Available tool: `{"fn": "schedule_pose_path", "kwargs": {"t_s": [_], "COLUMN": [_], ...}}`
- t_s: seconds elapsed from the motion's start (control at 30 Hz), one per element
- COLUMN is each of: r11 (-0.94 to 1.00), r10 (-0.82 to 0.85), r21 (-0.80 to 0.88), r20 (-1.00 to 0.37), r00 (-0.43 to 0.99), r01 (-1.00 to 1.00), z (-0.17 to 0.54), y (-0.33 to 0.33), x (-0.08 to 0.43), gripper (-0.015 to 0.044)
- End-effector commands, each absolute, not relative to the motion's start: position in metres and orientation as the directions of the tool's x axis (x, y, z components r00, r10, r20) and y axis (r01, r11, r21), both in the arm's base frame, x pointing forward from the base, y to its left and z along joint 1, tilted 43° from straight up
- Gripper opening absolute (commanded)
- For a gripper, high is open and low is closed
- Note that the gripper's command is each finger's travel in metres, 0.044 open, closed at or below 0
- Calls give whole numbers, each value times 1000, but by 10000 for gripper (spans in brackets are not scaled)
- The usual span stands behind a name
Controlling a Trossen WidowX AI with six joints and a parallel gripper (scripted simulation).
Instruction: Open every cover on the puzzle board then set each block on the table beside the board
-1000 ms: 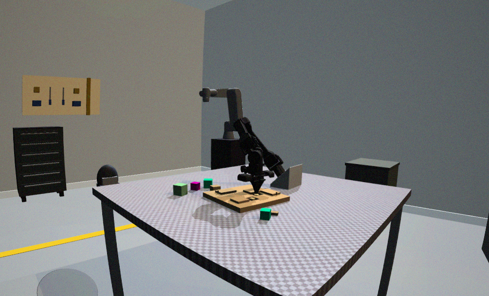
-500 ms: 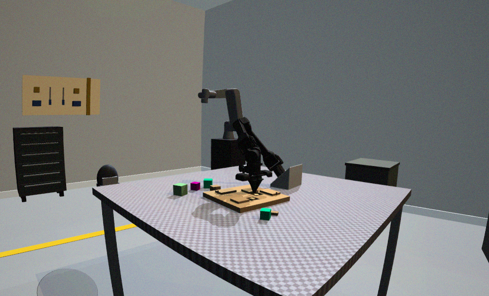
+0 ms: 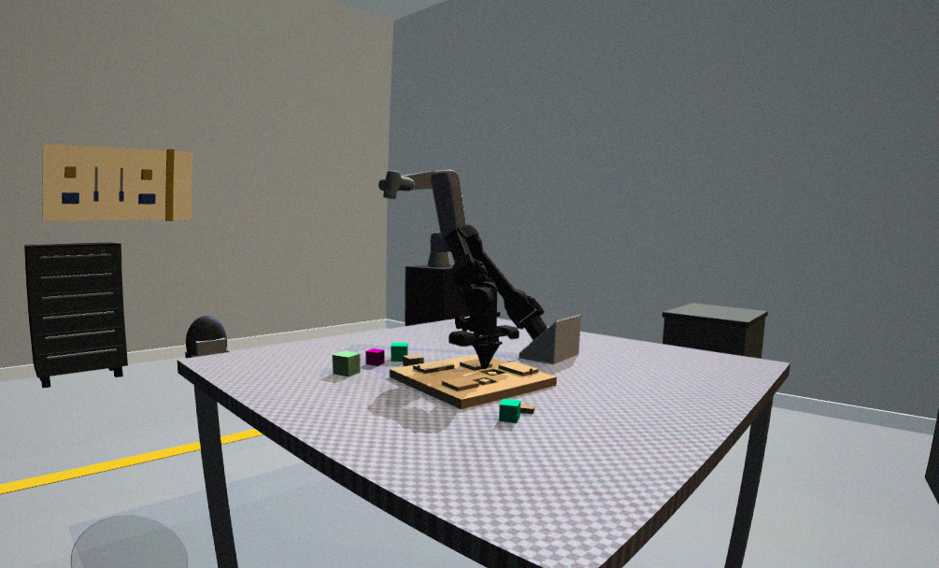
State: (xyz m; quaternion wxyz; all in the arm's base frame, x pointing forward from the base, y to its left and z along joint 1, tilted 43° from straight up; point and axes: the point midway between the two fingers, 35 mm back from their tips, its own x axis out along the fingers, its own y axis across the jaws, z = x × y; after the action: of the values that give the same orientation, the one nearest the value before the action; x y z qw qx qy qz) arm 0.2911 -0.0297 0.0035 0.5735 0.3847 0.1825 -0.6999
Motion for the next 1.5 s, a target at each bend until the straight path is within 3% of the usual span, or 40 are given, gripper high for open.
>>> {"fn": "schedule_pose_path", "kwargs": {"t_s": [0.0, 1.47], "r11": [-269, -269], "r10": [-669, -668], "r21": [179, 178], "r20": [-741, -743], "r00": [-50, -51], "r01": [946, 947], "z": [6, 48], "y": [-34, -4], "x": [287, 288], "gripper": [0, 0]}}
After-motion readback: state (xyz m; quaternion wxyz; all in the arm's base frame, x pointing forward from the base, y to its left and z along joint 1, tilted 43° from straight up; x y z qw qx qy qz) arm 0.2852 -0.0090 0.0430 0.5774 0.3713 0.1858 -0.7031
